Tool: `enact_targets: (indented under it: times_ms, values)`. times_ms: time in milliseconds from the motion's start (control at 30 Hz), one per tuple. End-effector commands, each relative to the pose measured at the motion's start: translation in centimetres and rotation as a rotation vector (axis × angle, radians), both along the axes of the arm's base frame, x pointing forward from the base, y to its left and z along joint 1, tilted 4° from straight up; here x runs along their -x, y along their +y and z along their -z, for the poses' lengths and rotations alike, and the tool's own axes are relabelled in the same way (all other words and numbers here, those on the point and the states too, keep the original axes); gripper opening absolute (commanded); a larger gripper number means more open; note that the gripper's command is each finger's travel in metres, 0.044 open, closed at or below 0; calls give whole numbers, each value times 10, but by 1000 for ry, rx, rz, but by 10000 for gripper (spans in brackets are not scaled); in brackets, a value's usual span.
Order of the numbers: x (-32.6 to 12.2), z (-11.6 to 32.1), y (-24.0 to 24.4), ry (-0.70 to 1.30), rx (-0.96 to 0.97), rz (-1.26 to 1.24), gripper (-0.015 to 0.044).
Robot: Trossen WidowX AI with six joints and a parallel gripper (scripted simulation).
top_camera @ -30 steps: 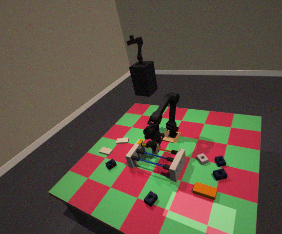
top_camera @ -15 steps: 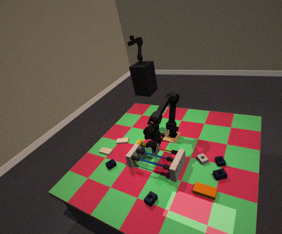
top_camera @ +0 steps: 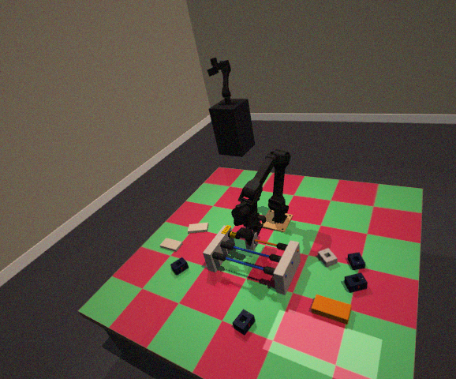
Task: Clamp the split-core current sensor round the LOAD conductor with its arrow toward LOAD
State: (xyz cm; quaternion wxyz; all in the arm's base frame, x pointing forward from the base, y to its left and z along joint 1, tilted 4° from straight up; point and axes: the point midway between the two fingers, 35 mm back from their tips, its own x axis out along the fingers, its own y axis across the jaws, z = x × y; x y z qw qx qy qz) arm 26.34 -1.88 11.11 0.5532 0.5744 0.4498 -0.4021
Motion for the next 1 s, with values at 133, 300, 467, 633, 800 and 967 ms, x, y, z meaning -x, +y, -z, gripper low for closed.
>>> enact_targets:
  times_ms: [133, 300, 467, 633, 800, 967]
  values:
    - [-1, 0, 0, 60, 2, -4, 0]
    - [-1, 0, 0, 78, 3, -5, 0]
    - [-2, 0, 0, 78, 3, -5, 0]
    - [-2, 0, 0, 78, 3, -5, 0]
    - [-2, 0, 1, 71, 1, -7, 26]
    - [-2, 0, 1, 71, 1, -7, 157]
